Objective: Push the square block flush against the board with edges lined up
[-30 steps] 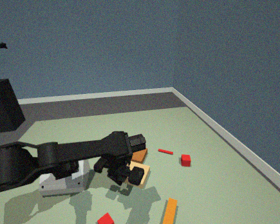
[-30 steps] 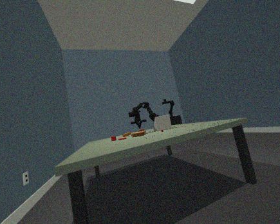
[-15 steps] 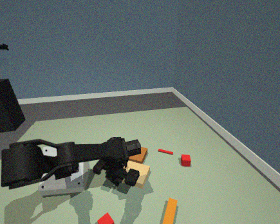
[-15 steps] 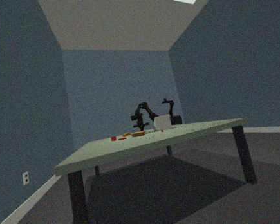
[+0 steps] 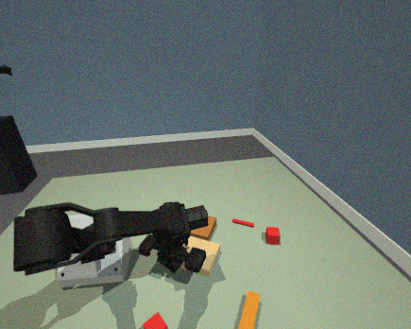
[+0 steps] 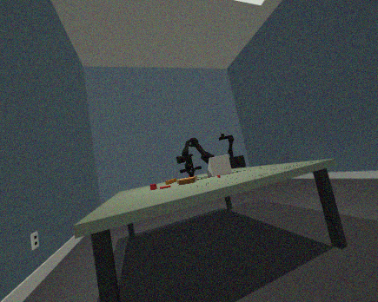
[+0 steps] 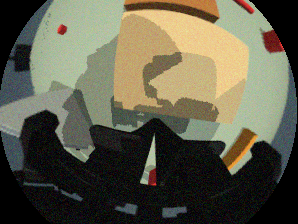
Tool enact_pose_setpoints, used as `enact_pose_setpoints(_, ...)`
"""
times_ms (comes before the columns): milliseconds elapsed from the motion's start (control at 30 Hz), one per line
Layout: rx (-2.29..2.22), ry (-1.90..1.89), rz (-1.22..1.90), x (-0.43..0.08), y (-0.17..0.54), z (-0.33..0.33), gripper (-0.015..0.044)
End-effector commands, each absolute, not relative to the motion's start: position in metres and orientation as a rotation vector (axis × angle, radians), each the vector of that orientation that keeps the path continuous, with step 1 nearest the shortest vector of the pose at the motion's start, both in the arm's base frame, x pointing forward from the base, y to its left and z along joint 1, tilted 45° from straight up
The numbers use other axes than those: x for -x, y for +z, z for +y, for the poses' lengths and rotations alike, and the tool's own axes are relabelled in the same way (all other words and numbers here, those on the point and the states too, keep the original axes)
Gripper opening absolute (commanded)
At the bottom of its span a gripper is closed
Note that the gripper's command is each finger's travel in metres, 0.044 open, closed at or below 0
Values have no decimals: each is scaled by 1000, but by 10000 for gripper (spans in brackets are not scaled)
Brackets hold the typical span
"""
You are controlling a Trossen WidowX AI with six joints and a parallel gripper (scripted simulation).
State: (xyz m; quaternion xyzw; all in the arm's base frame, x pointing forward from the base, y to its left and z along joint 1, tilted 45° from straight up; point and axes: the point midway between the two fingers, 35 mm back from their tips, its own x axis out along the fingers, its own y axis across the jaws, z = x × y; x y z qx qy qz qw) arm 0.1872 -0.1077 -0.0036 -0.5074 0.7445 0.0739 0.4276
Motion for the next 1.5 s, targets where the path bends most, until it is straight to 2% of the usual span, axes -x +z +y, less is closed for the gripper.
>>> enact_pose_setpoints(0, 1266, 180, 1852, -192, -6, -105, 0)
enact_pose_setpoints(833, 1264, 182, 1850, -210, -22, -91, 0)
enact_pose_setpoints(1467, 1264, 183, 1850, -196, -5, -107, 0)
